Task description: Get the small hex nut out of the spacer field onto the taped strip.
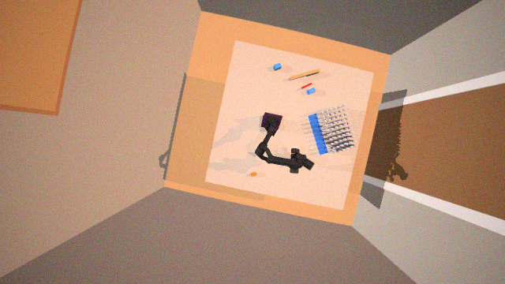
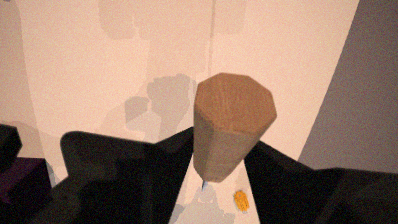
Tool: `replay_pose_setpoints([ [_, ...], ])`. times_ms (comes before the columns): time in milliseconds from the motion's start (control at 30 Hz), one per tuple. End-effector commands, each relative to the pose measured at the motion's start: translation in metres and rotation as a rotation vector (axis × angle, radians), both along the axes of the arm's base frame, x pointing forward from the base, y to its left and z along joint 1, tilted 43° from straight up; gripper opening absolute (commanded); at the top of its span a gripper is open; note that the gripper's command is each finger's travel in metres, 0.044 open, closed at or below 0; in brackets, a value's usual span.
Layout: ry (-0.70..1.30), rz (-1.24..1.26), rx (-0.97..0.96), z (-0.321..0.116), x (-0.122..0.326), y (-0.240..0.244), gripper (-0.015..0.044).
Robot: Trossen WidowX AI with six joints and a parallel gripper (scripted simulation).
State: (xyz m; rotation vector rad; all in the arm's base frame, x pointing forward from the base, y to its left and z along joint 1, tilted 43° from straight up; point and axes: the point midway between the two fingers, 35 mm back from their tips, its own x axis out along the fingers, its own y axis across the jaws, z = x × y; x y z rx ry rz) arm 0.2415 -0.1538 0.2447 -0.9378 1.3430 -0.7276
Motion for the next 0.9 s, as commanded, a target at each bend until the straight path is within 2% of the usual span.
replay_pose_setpoints([
  [0, -0.093, -0.022, 0.036, -0.006, 0.005, 0.005, 0.0],
  [867, -0.835, -0.376, 0.381, -0.035, 0.029, 0.037, 0.0],
])
